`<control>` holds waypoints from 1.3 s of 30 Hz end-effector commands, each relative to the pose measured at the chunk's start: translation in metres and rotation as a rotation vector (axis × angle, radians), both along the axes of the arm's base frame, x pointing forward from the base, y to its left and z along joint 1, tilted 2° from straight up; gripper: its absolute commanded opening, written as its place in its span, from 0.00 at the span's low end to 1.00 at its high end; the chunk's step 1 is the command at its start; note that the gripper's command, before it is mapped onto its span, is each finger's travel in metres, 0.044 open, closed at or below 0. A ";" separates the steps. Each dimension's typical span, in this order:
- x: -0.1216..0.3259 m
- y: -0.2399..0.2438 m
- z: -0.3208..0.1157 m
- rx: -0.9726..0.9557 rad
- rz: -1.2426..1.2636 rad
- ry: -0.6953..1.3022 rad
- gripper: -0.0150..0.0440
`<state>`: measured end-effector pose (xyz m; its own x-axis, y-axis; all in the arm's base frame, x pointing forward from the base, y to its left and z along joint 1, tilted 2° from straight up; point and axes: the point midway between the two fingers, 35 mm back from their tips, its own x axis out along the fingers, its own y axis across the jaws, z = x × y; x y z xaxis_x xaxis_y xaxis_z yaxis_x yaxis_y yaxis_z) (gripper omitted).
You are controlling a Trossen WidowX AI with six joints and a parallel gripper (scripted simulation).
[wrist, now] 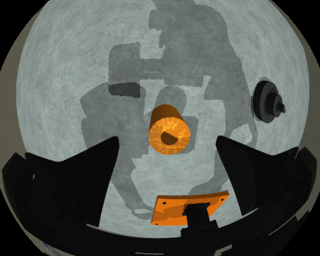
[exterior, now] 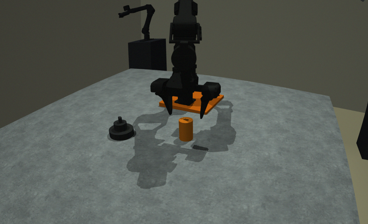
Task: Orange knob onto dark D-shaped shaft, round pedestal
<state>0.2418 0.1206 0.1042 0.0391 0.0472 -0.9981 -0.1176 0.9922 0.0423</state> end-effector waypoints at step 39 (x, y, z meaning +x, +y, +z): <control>-0.001 0.002 -0.064 -0.002 0.004 0.014 0.91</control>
